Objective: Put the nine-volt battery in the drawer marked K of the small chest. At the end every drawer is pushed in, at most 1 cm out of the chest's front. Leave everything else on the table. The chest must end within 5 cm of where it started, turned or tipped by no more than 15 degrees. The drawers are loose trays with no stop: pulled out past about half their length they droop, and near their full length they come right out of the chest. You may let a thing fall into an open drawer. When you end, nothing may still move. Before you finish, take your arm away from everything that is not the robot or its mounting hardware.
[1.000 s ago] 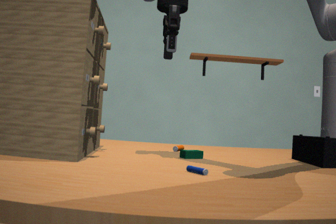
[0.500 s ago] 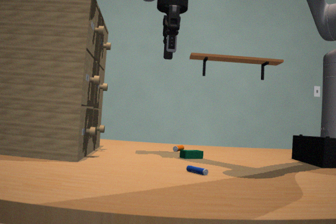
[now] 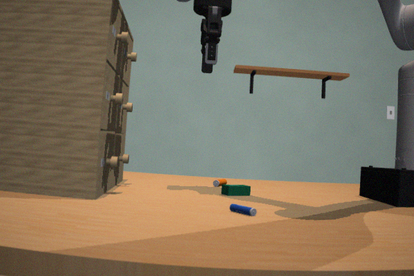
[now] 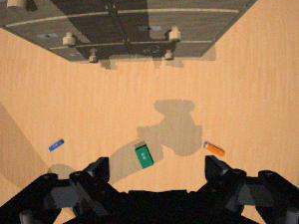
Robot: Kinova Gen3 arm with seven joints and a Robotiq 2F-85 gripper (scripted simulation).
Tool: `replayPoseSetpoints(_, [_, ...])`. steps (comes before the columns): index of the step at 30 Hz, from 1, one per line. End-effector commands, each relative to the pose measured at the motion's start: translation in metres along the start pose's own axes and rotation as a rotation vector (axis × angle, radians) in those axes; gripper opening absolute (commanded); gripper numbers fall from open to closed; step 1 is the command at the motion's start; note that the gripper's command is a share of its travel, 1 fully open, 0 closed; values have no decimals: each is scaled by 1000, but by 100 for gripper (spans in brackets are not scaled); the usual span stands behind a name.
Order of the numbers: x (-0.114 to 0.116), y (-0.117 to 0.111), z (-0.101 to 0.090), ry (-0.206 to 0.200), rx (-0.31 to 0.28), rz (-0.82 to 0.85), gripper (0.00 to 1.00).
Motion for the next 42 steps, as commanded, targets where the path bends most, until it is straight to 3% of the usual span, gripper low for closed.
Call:
replayPoseSetpoints(1, [0,0,-1,0,1,0,100])
replayPoseSetpoints(20, [-8,-2,-1,0,1,0,100])
replayPoseSetpoints(24, [-31,-8,-1,0,1,0,100])
replayPoseSetpoints(31, [-95,-24,-1,0,1,0,100])
replayPoseSetpoints(33, [-95,-24,-1,0,1,0,100])
replayPoseSetpoints(38, [-130,-33,-1,0,1,0,100])
replayPoseSetpoints(42, [-144,-36,-1,0,1,0,100])
Point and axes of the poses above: the point where the finger pads meet when closed, its own z axis out along the fingers, its own x axis across the jaws, y = z × x, the point moved 9 cm from there along -z, back along the fingers, and after that the axes turned 14 degrees about -z, right-handed, at the moved point
